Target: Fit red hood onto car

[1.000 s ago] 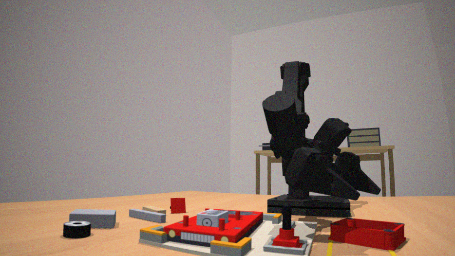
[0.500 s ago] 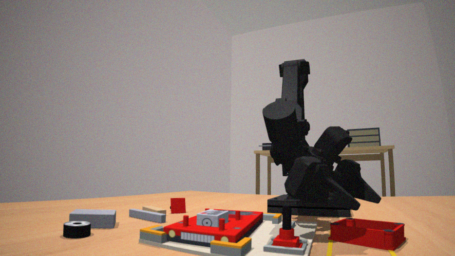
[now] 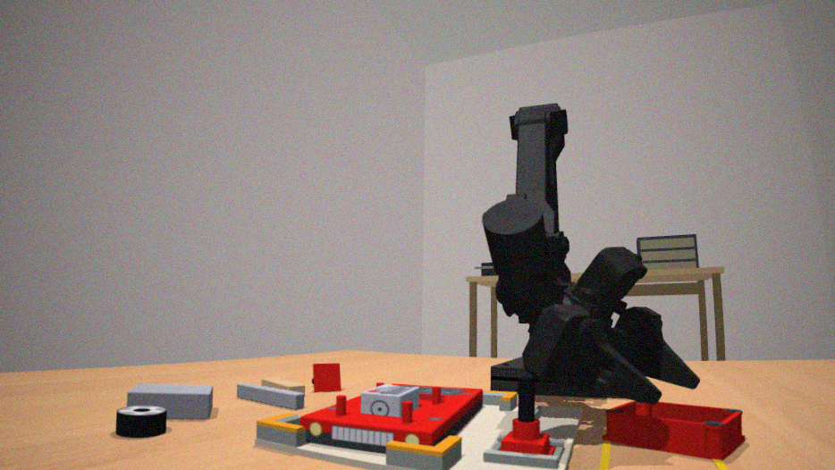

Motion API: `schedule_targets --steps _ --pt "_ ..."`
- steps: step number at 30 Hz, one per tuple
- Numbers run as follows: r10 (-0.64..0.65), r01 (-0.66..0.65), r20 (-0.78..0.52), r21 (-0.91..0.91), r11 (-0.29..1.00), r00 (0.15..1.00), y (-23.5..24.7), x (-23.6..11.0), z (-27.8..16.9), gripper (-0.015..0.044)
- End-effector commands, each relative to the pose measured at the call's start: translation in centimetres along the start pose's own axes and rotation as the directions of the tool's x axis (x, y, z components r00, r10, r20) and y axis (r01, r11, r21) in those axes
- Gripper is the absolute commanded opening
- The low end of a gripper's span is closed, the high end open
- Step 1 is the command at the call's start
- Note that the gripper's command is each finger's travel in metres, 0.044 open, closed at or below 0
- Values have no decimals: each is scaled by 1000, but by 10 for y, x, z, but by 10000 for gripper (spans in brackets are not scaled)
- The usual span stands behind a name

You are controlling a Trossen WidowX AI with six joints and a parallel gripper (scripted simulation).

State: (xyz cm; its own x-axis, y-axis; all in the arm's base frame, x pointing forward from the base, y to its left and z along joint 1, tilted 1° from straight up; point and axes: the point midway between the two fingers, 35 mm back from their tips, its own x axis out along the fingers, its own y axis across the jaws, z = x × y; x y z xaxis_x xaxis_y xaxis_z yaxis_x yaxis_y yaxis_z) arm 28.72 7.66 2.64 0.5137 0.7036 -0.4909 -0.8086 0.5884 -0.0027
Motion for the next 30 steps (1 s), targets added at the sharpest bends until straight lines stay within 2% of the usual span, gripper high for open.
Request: schedule_targets --steps 1,30 --pt "5 -5 -1 5 1000 1000 3 1 -5 440" --pt "5 -5 0 4 1000 1000 4 8 -17 440"
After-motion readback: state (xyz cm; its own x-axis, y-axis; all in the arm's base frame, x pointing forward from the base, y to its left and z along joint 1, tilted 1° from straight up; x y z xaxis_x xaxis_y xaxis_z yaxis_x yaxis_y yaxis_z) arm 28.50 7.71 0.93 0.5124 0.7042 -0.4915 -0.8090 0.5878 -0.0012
